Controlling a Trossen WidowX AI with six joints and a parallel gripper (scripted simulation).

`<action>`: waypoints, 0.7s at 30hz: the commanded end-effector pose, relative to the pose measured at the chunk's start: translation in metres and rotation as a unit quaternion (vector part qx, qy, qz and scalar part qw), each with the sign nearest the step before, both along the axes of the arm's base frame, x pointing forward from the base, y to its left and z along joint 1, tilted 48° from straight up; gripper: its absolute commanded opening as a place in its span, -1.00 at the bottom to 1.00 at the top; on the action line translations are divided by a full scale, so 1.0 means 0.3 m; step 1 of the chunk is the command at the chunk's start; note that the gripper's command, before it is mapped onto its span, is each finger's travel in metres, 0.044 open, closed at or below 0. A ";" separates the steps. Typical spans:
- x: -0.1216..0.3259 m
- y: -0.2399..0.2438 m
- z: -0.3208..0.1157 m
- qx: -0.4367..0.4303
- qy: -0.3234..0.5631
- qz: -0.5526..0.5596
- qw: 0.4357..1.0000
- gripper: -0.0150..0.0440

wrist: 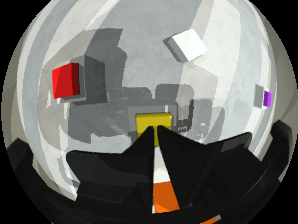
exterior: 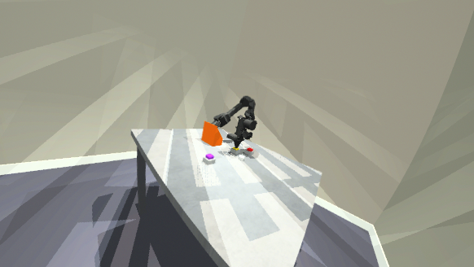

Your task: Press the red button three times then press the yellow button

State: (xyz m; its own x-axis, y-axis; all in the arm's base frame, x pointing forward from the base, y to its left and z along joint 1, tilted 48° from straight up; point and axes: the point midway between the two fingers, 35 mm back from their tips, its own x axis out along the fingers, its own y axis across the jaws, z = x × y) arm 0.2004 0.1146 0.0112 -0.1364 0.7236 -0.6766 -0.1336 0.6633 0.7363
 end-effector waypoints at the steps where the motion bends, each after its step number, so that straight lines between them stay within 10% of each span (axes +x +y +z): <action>1: -0.008 0.006 -0.004 0.001 0.006 0.001 1.000 -0.42; 21: 0.009 -0.075 0.069 0.001 0.006 0.001 1.000 -0.42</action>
